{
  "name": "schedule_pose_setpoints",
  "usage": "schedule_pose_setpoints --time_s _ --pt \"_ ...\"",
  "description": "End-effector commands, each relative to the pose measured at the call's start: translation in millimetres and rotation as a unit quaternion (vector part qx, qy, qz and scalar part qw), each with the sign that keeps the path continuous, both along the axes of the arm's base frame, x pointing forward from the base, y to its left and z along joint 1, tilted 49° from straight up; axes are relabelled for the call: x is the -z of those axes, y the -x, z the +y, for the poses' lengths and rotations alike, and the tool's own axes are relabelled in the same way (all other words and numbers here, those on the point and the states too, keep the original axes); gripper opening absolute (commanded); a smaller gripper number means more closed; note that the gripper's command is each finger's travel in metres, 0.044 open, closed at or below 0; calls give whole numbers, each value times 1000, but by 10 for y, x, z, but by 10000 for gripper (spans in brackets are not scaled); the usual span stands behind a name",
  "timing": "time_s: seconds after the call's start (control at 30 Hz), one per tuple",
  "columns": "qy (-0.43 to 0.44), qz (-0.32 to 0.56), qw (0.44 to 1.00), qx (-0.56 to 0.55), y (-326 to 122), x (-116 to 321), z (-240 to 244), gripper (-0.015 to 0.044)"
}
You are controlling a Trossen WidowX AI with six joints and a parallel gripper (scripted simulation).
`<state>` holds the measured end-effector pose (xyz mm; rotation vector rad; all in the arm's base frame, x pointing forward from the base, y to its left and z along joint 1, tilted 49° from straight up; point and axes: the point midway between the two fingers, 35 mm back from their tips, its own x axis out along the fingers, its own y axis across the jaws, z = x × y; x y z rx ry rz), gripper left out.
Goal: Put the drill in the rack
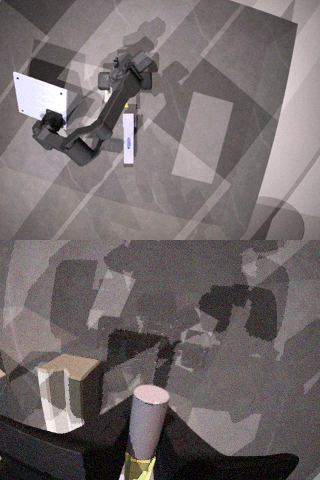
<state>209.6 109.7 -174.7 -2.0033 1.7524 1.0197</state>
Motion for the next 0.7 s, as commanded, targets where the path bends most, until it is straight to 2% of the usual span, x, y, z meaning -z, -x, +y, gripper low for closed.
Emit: schedule_pose_setpoints --time_s 0.0,0.67 --pt "-3 -4 1000 2 -19 -8 26 0" --pt "-3 -4 1000 2 -27 -16 38 0"
